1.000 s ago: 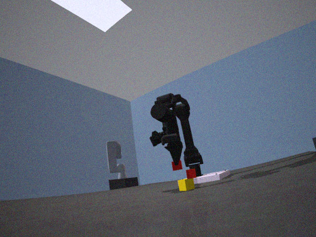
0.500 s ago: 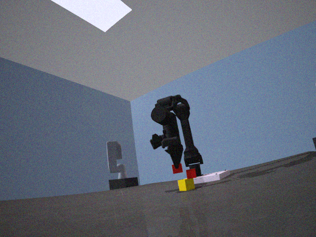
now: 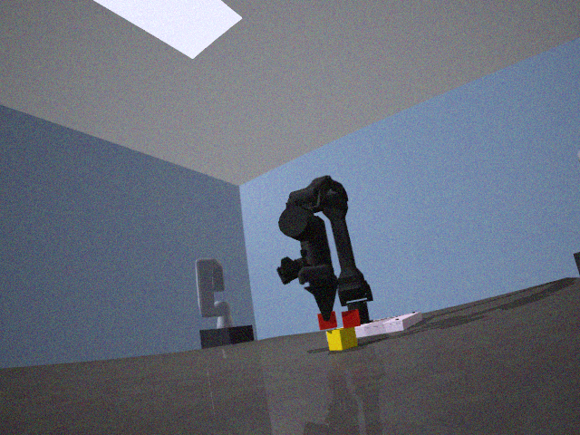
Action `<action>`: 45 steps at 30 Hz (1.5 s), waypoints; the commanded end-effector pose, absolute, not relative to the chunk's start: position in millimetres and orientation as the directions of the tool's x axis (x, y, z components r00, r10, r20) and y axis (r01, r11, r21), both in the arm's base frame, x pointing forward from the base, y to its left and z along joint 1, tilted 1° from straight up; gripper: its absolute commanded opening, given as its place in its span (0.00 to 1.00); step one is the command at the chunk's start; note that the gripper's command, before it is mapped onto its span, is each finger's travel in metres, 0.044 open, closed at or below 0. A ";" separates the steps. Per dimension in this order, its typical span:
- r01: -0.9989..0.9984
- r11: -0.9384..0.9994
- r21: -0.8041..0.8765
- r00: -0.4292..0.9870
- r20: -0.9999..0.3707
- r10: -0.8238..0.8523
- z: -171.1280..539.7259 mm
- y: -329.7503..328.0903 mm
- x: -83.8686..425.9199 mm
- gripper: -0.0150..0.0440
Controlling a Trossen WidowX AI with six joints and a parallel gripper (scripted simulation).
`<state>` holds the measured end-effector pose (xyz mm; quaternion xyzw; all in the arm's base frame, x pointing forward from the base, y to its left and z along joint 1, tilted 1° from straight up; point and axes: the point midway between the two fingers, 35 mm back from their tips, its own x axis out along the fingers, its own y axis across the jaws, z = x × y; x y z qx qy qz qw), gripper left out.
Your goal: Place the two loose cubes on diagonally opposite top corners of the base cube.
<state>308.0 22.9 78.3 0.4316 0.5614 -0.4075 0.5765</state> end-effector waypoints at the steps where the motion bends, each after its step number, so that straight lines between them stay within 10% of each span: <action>1: 0.955 0.296 0.039 0.037 -0.999 0.011 77.5 22.6 308.0 0.43; 45: 0.954 0.296 0.040 0.037 -0.999 0.015 115.2 22.5 306.7 0.60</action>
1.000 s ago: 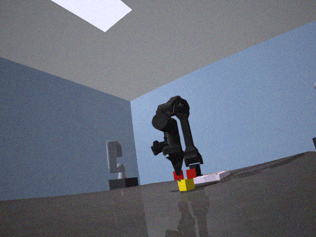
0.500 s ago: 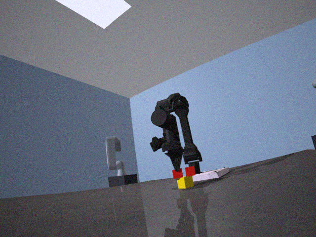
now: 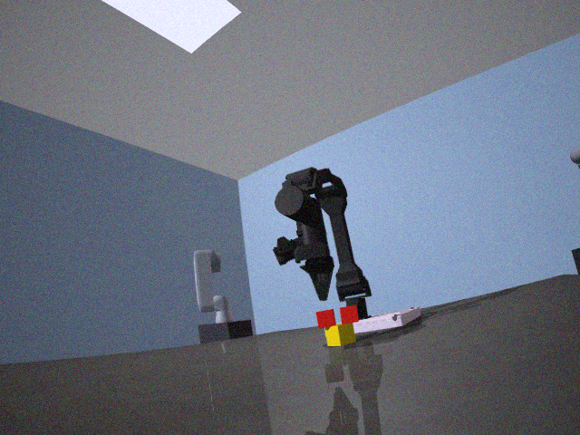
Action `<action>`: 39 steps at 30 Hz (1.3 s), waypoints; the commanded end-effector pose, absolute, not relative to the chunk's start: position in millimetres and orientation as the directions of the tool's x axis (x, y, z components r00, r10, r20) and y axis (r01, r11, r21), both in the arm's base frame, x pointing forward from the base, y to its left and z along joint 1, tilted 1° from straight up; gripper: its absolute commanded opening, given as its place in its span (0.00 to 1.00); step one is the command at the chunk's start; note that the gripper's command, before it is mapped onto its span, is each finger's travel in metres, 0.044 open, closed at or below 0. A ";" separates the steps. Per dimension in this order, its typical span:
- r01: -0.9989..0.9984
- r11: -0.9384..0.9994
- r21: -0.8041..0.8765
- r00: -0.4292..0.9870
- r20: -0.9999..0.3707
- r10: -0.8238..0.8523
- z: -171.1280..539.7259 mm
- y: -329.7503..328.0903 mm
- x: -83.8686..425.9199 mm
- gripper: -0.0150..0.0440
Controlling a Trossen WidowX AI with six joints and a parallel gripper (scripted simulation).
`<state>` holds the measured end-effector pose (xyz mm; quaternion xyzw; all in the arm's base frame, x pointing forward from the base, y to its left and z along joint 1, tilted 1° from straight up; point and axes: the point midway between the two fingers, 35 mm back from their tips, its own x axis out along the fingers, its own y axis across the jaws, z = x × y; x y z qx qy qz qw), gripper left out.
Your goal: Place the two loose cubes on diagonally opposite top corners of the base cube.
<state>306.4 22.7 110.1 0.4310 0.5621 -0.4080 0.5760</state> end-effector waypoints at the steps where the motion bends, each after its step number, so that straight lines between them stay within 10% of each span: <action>1: 0.954 0.296 0.040 0.037 -0.999 0.015 117.1 22.5 306.6 0.60; 15: 0.954 0.296 0.040 0.037 -0.999 0.015 139.8 22.3 305.8 0.60; 23: 0.954 0.297 0.042 0.037 -0.999 0.023 141.1 60.4 302.0 0.93; 39: 0.955 0.294 0.039 0.032 -0.999 0.030 144.5 165.5 265.6 0.93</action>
